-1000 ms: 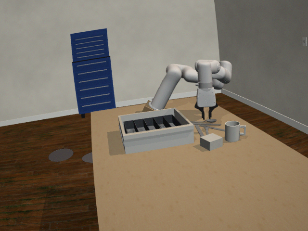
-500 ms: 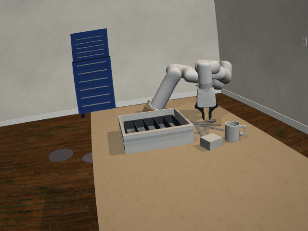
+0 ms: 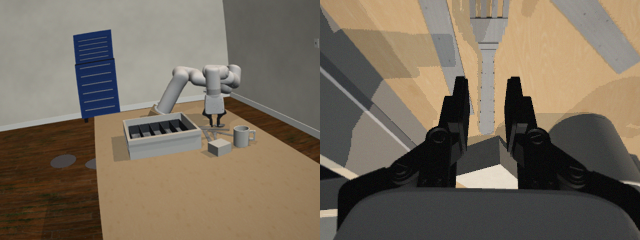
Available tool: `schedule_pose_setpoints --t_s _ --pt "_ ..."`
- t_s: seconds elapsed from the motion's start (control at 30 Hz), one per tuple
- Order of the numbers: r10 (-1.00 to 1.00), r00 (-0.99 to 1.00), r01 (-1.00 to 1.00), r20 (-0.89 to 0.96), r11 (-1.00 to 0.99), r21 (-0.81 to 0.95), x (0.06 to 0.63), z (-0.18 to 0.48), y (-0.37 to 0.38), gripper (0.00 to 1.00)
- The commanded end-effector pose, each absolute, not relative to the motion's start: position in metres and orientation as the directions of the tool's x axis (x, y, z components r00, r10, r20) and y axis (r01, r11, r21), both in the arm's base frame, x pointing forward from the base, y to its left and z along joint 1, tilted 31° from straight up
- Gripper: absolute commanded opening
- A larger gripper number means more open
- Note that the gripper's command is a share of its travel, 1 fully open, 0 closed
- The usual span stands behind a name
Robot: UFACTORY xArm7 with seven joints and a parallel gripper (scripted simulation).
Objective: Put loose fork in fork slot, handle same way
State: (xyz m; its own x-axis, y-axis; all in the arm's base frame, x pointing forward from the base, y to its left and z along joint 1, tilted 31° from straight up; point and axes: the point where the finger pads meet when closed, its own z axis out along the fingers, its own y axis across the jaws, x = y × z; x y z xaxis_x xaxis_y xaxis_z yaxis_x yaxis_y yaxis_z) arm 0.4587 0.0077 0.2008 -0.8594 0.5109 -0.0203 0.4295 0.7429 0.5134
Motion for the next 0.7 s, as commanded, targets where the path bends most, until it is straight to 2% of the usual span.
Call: schedule_pose_setpoints --t_s 0.0,0.67 --pt "0.512 -0.858 0.429 -0.023 0.742 0.515 0.461 0.197 0.010 0.28" --pt "0.512 -0.858 0.429 -0.023 0.742 0.515 0.468 0.176 0.020 0.28"
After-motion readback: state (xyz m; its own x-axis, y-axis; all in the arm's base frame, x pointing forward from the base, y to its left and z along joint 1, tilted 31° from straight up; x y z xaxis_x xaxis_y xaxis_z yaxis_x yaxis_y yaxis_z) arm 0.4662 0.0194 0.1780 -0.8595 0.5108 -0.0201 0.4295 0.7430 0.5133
